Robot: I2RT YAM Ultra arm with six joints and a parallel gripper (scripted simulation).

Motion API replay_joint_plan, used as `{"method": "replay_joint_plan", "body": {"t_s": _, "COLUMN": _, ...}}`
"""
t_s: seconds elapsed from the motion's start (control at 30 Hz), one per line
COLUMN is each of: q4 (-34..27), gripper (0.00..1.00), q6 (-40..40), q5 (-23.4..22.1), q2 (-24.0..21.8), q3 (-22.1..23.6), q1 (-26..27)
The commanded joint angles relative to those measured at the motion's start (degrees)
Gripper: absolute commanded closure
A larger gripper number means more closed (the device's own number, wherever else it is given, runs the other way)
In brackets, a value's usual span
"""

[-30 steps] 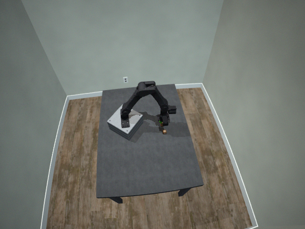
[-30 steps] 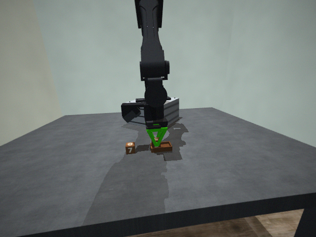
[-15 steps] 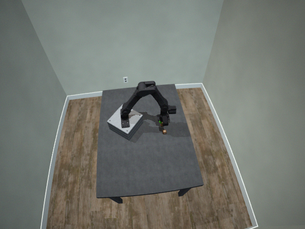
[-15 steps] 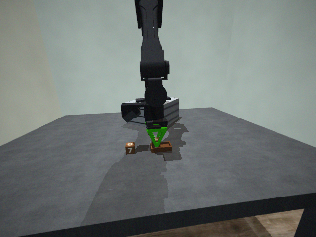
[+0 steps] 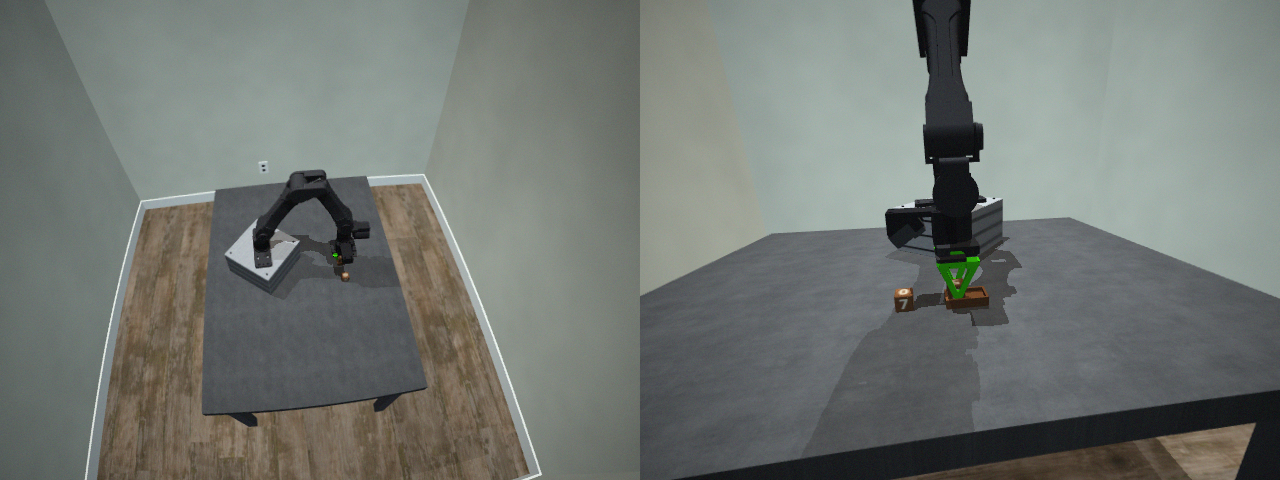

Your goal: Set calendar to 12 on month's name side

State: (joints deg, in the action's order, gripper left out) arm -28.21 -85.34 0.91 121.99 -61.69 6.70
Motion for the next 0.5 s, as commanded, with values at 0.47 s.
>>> {"method": "replay_joint_plan", "body": {"t_s": 0.47, "q4": -4.21, "gripper": 0.55, "q6": -0.01, "q5": 0.07, "q2": -3.80, "q3": -0.96, "q1": -0.02}}
